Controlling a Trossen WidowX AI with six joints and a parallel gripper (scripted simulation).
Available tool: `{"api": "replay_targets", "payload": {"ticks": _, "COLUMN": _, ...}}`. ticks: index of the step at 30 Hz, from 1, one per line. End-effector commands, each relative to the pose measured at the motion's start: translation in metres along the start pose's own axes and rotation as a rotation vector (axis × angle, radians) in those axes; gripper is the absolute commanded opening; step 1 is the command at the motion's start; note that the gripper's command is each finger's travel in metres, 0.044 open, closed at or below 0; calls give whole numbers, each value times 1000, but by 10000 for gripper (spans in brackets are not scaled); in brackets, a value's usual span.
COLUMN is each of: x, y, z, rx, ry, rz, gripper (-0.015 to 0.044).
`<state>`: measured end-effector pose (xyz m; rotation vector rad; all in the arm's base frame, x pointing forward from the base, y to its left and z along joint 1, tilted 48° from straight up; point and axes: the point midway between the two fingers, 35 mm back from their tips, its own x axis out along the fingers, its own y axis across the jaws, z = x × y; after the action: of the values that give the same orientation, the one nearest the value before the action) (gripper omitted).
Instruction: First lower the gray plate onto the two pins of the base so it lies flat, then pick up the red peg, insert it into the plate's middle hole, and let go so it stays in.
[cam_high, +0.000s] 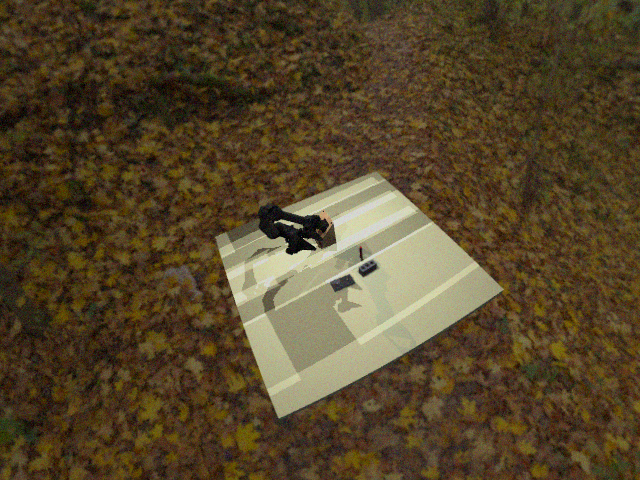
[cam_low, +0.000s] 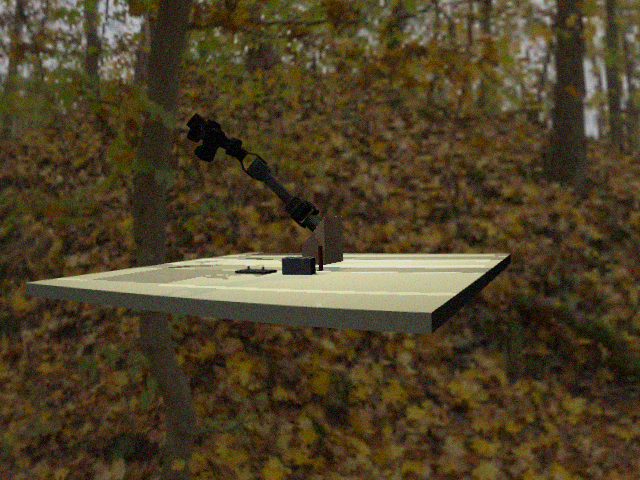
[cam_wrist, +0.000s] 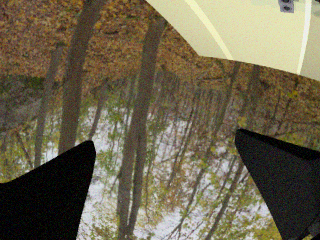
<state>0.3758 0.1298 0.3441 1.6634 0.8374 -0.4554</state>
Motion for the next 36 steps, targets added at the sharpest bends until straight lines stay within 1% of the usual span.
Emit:
{"api": "replay_targets", "payload": {"ticks": 1, "x": 61, "y": -34, "z": 9, "rx": 17, "ry": -134, "rz": -163, "gripper": 440}}
{"api": "replay_targets", "payload": {"ticks": 7, "x": 138, "y": -98, "z": 25, "rx": -15, "ry": -365, "rz": -382, "gripper": 440}}
{"api": "replay_targets", "payload": {"ticks": 12, "x": 189, "y": -162, "z": 44, "rx": -103, "ry": -586, "rz": -553, "gripper": 440}}
{"api": "replay_targets", "payload": {"ticks": 17, "x": 224, "y": -232, "z": 68, "rx": -257, "ry": -823, "rz": -696, "gripper": 440}}
{"api": "replay_targets", "payload": {"ticks": 21, "x": 238, "y": -282, "z": 89, "rx": -420, "ry": -1000, "rz": -778, "gripper": 440}}
{"api": "replay_targets", "payload": {"ticks": 23, "x": 240, "y": -289, "z": 93, "rx": -449, "ry": -1027, "rz": -788, "gripper": 440}}
{"api": "replay_targets", "payload": {"ticks": 31, "x": 231, "y": -290, "z": 99, "rx": -449, "ry": -1027, "rz": -789, "gripper": 440}}
{"api": "replay_targets", "payload": {"ticks": 36, "x": 248, "y": -312, "z": 152, "rx": -450, "ry": -1029, "rz": -788, "gripper": 440}}
